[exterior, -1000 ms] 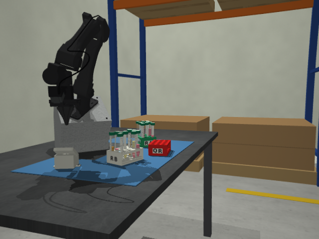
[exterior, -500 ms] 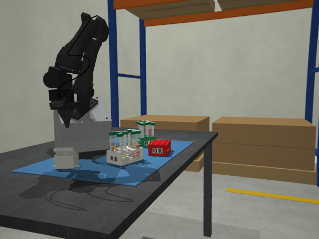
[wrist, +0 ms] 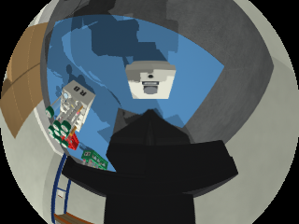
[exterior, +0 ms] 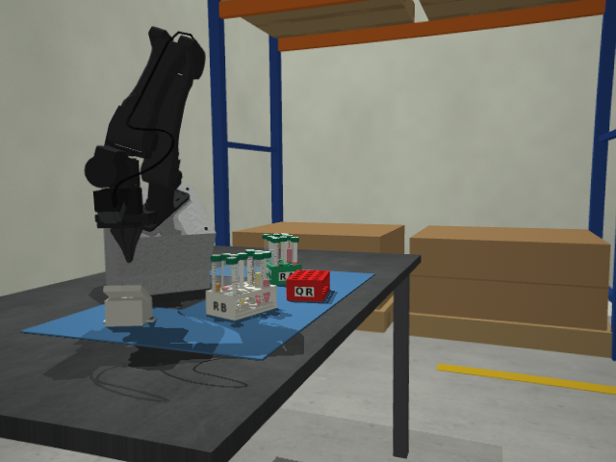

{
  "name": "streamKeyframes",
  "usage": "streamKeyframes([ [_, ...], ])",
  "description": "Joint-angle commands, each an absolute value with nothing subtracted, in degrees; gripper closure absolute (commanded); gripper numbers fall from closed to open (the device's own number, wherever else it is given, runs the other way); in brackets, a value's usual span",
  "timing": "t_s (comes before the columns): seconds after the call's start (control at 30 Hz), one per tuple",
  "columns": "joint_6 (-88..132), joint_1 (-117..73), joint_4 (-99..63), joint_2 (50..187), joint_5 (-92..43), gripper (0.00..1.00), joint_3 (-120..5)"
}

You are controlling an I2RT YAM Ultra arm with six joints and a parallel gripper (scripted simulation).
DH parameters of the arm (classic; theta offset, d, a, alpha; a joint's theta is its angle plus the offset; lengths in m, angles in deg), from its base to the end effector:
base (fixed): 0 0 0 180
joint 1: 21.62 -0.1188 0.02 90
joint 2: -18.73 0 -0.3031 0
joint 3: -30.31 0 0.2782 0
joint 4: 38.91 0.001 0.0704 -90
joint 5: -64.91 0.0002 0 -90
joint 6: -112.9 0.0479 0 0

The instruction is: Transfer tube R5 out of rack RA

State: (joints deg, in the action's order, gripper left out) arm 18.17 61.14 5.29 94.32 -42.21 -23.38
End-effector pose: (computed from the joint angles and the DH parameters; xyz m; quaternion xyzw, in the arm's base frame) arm 0.0464 -0.2457 0.2023 0.5851 0.7711 -0.0364 0.2486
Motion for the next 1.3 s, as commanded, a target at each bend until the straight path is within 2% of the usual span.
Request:
streamKeyframes([
  [0.0, 19.4, 60.5, 1.7, 95.6, -41.6, 1.0, -22.4],
  [0.77, 22.1, 57.6, -9.6, 103.9, -40.2, 1.0, -20.2],
  [1.27, 22.0, 58.8, -8.6, 100.9, -40.7, 1.0, -20.9],
])
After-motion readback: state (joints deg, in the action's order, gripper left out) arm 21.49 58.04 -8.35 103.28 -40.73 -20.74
